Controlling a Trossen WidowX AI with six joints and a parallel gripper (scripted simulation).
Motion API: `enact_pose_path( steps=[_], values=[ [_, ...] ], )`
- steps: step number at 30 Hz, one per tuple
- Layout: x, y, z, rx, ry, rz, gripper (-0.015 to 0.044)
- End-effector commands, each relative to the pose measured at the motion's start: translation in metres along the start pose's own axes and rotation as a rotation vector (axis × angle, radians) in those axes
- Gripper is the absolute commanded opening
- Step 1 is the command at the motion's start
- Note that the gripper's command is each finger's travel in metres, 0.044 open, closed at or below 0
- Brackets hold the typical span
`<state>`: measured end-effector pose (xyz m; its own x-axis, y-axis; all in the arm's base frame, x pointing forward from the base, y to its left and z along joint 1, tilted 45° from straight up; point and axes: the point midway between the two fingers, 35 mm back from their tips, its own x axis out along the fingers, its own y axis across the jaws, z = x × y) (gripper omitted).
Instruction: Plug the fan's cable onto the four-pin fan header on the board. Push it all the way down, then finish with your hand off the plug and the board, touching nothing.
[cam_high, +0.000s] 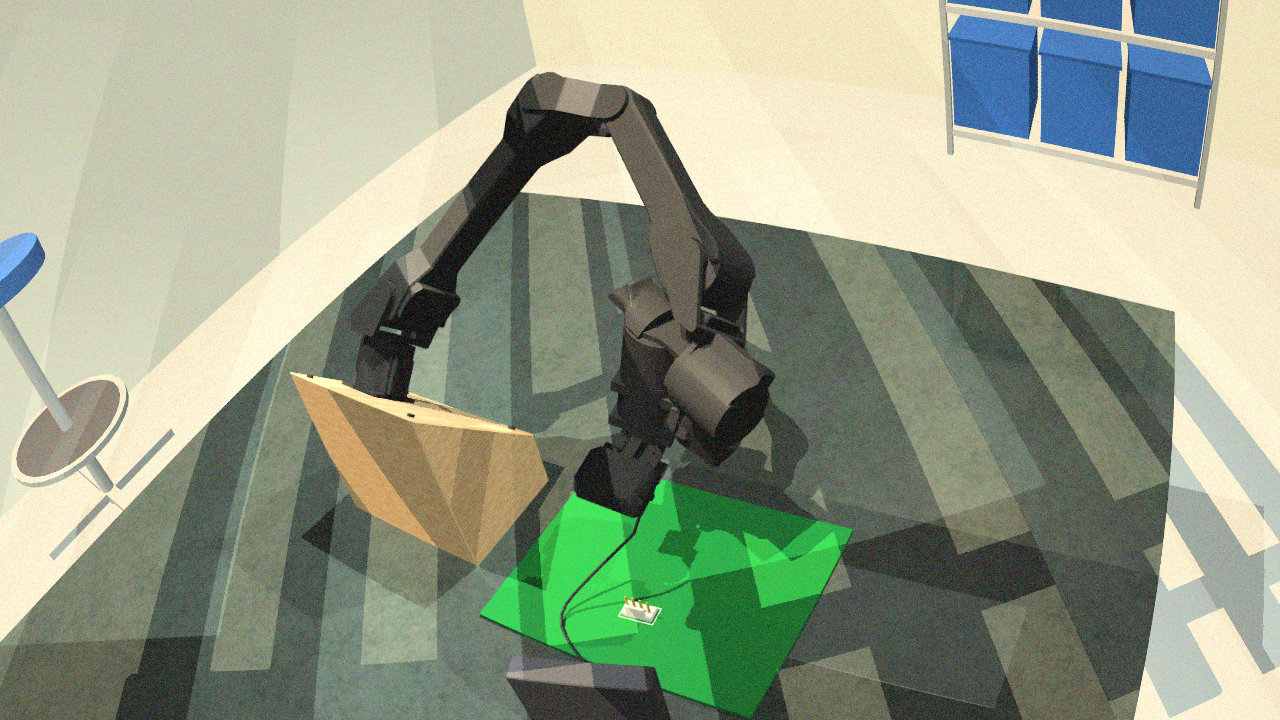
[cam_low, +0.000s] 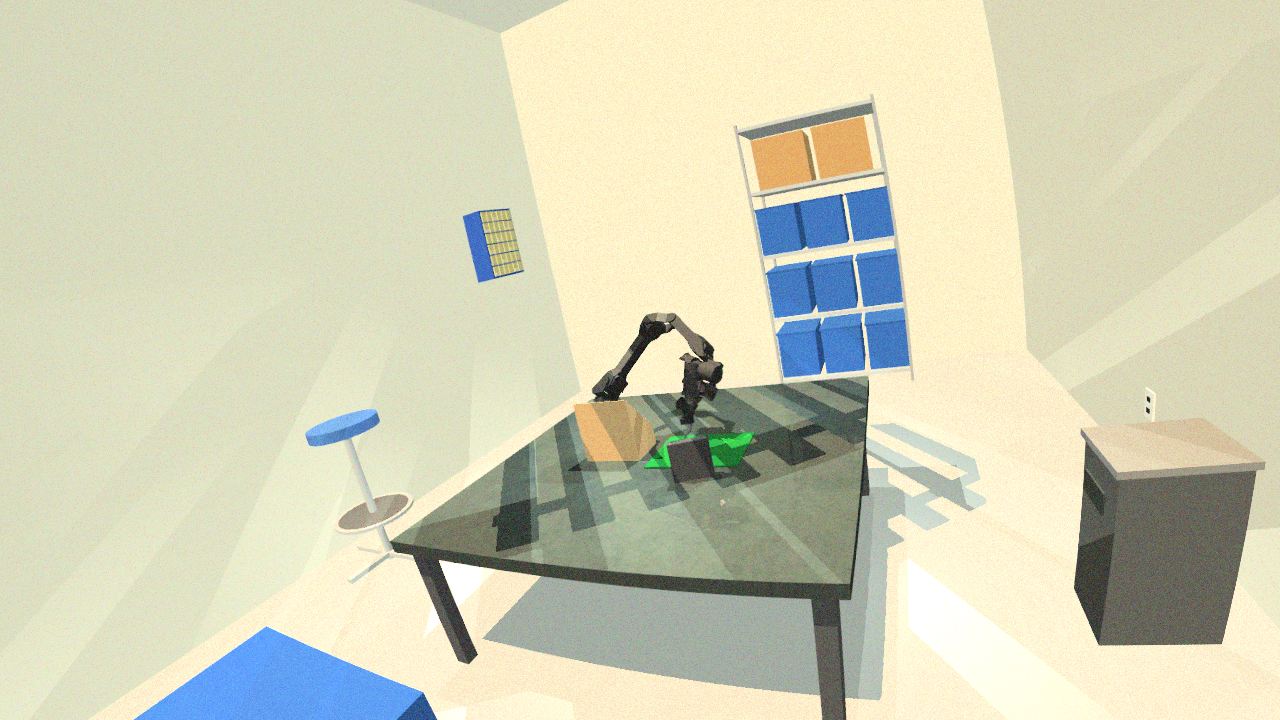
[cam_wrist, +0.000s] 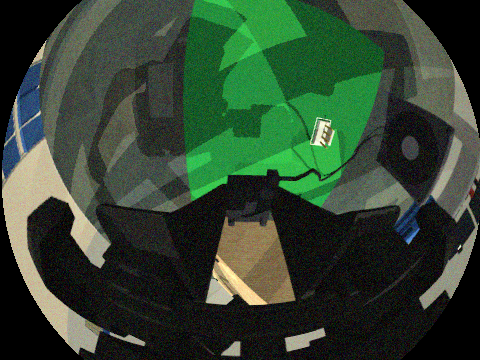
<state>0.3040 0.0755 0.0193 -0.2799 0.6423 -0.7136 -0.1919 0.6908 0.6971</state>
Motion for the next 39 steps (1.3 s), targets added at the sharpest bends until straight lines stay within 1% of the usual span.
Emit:
enact_pose_path(
  steps=[1,11,22,29,39],
  values=[
    [-0.005,0.002,0.002,0.060,-0.031,-0.008,0.0000],
    [-0.006,0.001,0.006,0.388,-0.134,0.017,0.0000],
    [-0.009,0.002,0.010,0.737,-0.232,0.089,0.0000],
    [-0.008,0.001,0.010,0.758,-0.238,0.087,0.0000],
    [0.006,-0.004,0.008,0.761,-0.250,-0.014,0.0000]
  ],
)
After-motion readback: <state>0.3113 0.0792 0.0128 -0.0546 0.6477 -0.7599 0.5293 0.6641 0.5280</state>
